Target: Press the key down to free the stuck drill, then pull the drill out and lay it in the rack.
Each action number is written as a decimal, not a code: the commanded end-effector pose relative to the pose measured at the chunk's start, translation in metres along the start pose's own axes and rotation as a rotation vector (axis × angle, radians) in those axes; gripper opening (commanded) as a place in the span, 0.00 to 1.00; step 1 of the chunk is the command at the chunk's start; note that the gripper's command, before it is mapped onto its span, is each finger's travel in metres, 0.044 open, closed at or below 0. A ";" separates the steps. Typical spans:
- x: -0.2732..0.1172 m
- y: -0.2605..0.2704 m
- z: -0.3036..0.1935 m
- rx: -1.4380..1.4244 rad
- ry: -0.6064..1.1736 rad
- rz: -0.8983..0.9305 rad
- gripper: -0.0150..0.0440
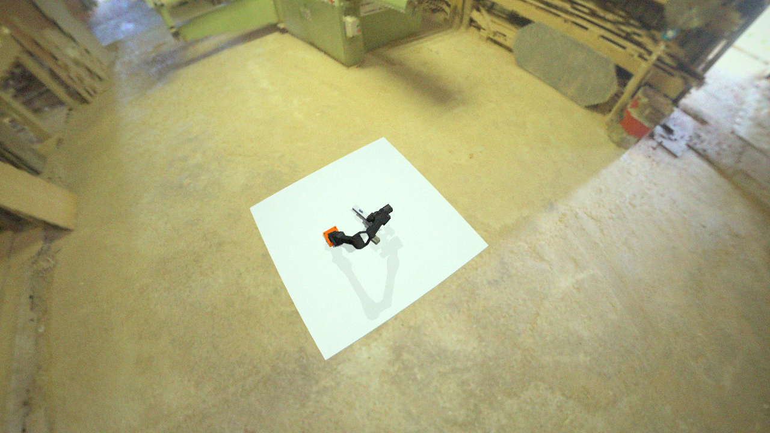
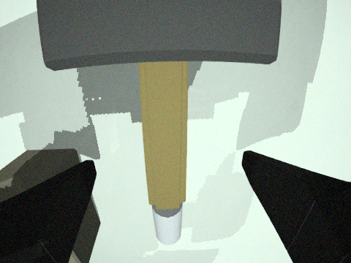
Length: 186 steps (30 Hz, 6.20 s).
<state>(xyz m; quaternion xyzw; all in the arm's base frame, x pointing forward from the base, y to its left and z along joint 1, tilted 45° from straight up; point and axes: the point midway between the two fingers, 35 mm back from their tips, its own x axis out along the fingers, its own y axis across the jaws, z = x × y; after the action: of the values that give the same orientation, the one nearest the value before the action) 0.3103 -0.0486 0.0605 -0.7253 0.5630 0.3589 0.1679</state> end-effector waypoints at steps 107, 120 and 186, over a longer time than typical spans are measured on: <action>-0.002 0.000 -0.052 -0.002 -0.002 0.006 0.25; -0.001 0.001 -0.068 -0.001 -0.001 0.006 0.25; -0.022 0.011 -0.064 -0.002 -0.002 0.006 0.25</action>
<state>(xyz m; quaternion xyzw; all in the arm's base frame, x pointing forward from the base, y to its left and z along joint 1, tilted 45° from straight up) 0.3177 -0.0804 0.1204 -0.7217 0.5663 0.3624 0.1646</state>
